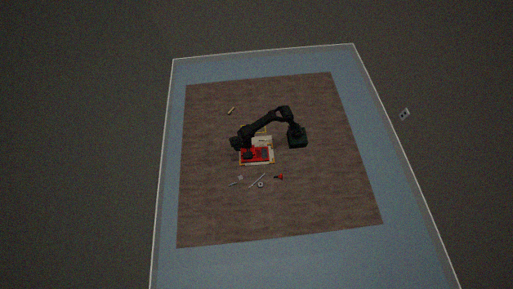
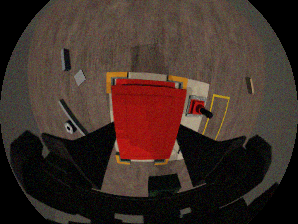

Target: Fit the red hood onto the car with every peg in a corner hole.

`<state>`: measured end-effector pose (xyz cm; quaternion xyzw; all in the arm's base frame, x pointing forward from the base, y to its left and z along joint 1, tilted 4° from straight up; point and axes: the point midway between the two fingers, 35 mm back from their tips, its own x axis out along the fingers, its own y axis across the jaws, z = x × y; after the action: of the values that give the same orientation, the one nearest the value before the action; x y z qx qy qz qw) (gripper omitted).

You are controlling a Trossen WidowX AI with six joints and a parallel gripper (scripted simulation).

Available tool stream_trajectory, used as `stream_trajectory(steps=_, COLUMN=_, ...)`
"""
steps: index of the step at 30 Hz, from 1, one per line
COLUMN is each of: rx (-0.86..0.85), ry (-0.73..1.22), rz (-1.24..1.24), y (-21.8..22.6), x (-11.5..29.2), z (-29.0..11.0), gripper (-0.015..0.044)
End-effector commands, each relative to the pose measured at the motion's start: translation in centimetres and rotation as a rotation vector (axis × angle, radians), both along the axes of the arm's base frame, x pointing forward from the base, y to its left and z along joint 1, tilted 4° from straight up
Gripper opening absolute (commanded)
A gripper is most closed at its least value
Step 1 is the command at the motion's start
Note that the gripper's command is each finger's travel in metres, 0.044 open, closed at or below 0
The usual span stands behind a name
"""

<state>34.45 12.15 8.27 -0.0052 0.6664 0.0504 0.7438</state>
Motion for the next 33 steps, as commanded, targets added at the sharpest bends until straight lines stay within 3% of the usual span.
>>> stream_trajectory(steps=1, rx=-0.007, ry=0.016, rz=-0.007, y=0.18, x=-0.17, z=-2.55, gripper=0.0000)
stream_trajectory(steps=33, rx=-0.007, ry=0.016, rz=-0.007, y=0.40, x=-0.29, z=-2.65, gripper=0.0000)
